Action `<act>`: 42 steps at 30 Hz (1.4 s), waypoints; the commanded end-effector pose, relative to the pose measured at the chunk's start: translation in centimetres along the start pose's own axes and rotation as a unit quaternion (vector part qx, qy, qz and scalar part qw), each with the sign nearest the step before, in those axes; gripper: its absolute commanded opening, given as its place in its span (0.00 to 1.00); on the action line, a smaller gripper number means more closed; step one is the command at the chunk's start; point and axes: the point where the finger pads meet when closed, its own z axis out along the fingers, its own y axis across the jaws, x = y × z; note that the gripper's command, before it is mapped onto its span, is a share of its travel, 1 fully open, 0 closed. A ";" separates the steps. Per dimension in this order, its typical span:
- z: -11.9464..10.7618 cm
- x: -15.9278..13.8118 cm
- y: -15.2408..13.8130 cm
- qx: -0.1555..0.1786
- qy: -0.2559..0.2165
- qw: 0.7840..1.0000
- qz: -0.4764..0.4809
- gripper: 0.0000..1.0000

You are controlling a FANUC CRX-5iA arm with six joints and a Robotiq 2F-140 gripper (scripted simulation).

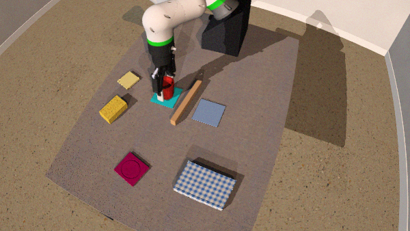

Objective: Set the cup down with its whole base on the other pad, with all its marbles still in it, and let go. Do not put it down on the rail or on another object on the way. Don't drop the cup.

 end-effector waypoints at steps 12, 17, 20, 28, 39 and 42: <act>0.3 0.0 0.0 0.000 0.000 1.000 0.000 0.49; 0.3 0.0 0.0 0.000 0.000 1.000 0.000 0.59; 0.3 0.0 0.0 0.000 0.000 1.000 0.000 0.59; 0.3 0.0 0.0 0.000 0.000 1.000 0.000 0.59; 0.3 0.0 0.0 0.000 0.000 1.000 0.000 0.59; 0.3 0.0 0.0 0.000 0.000 1.000 0.000 0.59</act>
